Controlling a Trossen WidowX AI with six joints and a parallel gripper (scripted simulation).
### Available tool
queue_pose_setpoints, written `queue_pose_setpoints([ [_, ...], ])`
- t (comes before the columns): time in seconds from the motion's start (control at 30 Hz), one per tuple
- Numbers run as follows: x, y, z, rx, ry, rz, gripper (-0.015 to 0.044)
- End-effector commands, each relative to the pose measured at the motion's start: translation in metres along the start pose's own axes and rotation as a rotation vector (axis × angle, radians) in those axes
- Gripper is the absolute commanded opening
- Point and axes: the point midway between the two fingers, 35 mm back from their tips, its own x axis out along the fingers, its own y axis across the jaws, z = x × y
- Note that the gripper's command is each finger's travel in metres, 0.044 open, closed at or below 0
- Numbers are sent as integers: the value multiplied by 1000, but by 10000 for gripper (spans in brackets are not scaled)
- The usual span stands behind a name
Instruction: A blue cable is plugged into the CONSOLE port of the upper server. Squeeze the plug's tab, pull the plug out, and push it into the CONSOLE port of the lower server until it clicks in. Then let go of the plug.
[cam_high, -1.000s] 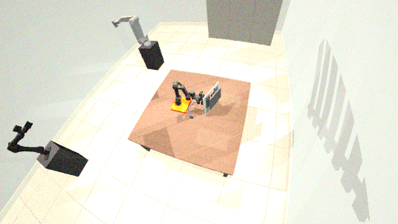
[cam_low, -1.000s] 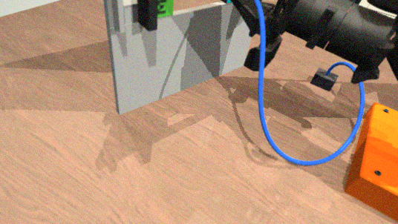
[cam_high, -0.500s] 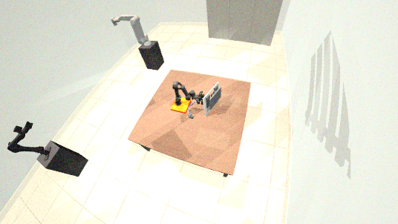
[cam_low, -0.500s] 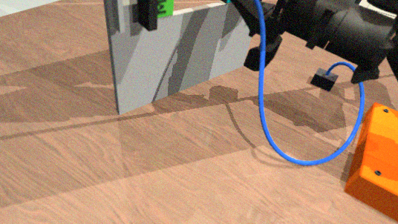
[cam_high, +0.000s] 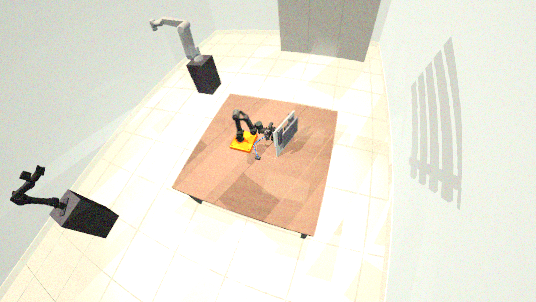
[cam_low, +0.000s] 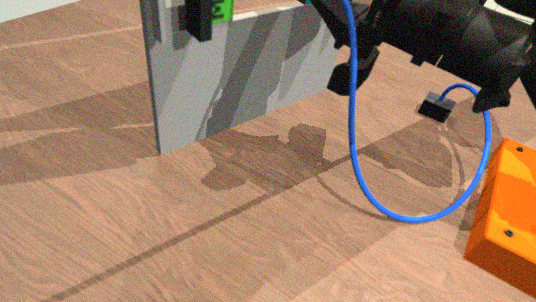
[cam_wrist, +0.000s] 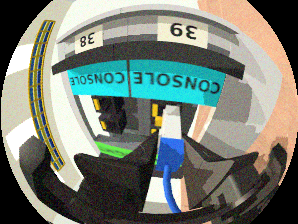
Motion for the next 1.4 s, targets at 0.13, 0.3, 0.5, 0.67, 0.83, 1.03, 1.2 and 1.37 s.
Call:
queue_pose_setpoints([
  [0.13, 0, 5, -5, -3, 18, 15, 0],
  [0.3, -1, 5, -5, -3, 19, 16, 0],
  [0.5, -1, 4, -5, -4, 20, 15, 0],
  [0.67, -1, 4, -4, -4, 20, 15, 0],
  [0.83, -2, 3, -3, -4, 20, 15, 0],
  [1.03, -2, 2, -3, -4, 20, 15, 0],
  [1.2, -2, 2, -3, -4, 20, 15, 0],
  [1.37, -2, 1, -1, -4, 20, 15, 0],
])
